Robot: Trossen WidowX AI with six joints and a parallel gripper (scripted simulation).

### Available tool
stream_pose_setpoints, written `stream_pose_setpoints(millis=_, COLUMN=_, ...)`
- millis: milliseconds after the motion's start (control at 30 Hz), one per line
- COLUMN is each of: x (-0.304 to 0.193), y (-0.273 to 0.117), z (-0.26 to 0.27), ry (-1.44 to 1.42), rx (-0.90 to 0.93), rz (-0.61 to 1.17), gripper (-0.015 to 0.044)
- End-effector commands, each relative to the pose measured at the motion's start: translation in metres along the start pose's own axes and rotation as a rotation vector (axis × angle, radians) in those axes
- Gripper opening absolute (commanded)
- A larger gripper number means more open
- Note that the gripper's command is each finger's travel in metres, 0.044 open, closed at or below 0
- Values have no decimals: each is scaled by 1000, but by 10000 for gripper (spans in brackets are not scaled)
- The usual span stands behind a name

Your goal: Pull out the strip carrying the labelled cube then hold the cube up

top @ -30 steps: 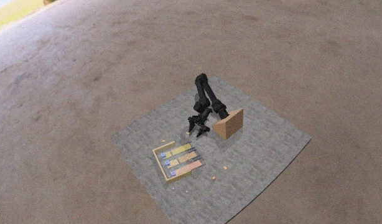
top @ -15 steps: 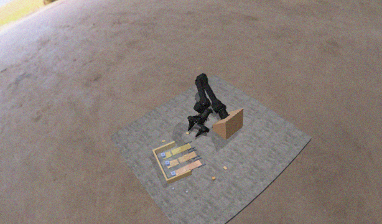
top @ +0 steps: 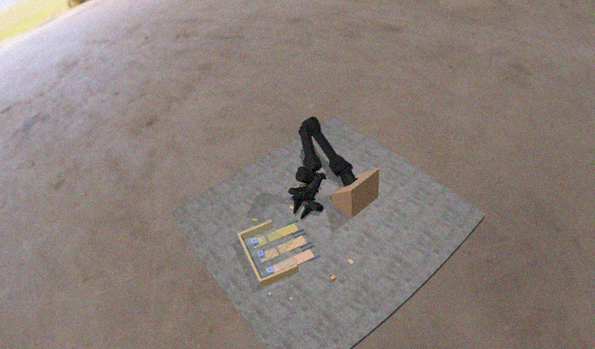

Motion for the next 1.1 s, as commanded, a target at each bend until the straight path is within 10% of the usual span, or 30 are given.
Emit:
stream_pose_setpoints(millis=0, x=18, y=23, z=13, ry=28, rx=59, rz=100, gripper=138)
stream_pose_setpoints(millis=200, x=41, y=60, z=30, ry=84, rx=100, rz=287, gripper=0)
stream_pose_setpoints(millis=700, x=49, y=147, z=74, ry=225, rx=57, rz=789, gripper=0)
stream_pose_setpoints(millis=1067, x=44, y=156, z=75, ry=232, rx=49, rz=818, gripper=0)
Point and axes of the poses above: the point midway between the two fingers, 35 mm back from their tips, its own y axis out along the fingers, its own z axis across the jaws, x = y × z, the point moved 8 cm from there along -y, back along the fingers, and after that the axes turned 15 degrees about -y, right-handed, at the moved point
